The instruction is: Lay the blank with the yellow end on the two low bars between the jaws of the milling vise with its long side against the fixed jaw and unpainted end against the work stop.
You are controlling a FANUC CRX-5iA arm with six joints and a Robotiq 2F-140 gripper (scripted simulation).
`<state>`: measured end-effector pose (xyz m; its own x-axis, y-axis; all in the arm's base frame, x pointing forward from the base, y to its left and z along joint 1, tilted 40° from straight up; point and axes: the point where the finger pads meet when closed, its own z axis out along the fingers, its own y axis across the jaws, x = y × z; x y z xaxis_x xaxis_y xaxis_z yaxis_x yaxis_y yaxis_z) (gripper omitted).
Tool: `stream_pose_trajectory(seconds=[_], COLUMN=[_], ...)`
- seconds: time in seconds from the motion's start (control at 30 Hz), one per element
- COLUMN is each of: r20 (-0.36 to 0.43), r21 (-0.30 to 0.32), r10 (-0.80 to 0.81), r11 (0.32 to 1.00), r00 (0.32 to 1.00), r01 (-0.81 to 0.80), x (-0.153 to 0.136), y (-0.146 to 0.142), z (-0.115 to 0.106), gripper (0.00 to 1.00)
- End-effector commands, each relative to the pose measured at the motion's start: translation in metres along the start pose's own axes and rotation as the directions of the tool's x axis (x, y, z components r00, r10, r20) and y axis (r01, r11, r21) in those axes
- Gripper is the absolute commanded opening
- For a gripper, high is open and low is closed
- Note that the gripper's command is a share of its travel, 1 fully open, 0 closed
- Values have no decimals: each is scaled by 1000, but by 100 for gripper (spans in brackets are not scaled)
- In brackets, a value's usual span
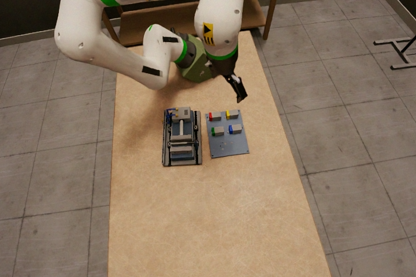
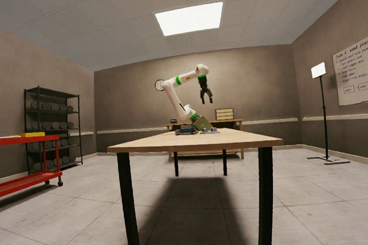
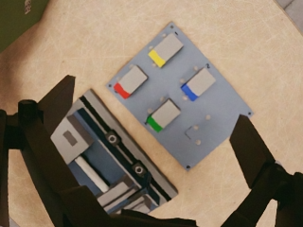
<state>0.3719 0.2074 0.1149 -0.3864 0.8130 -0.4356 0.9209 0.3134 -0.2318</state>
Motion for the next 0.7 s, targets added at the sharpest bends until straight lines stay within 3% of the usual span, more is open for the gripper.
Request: stream_pose_trajectory(seconds=[0.0,0.67], r20=[6,24], r21=[7,33], r10=[-79,-298], r11=[997,954], r00=[997,954], r01=[78,297], x=[0,0], y=[0,0], z=[-1,-1], gripper=[100,100])
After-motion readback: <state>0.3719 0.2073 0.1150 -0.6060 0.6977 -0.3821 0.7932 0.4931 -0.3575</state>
